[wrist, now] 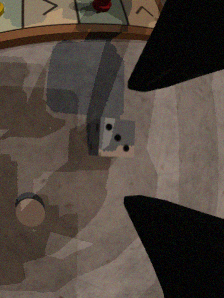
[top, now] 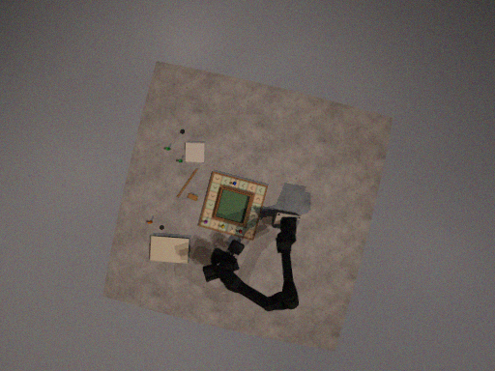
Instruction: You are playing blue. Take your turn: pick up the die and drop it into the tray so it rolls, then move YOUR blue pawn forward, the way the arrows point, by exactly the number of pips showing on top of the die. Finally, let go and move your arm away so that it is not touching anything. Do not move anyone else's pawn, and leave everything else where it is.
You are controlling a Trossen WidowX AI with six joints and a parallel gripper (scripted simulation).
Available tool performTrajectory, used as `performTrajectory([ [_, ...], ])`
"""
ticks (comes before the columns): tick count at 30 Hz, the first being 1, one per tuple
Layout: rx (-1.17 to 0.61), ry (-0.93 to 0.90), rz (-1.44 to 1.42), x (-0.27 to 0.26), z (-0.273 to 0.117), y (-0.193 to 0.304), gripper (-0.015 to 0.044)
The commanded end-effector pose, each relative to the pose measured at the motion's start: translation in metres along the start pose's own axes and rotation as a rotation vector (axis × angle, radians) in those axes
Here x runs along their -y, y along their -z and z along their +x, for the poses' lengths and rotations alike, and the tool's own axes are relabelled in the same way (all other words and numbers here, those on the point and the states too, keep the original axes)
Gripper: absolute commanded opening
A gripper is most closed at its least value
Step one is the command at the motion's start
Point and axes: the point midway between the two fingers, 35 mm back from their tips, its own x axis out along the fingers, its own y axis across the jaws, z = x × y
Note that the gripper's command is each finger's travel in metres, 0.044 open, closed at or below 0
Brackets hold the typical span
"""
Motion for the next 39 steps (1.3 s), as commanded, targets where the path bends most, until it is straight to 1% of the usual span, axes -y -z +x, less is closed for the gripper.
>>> performTrajectory([
  [1,-0.012,0.008,0.013,0.004,0.013,0.003,0.0275],
  [7,-0.012,0.008,0.013,0.004,0.014,0.003,0.0275],
  [25,-0.013,0.007,0.013,0.004,0.043,0.003,0.0275],
  [30,-0.013,0.007,0.013,0.004,0.045,0.003,0.0275],
  [35,-0.013,0.007,0.013,0.004,0.045,0.003,0.0144],
  [39,-0.013,0.007,0.013,0.004,0.045,0.003,0.0117],
])
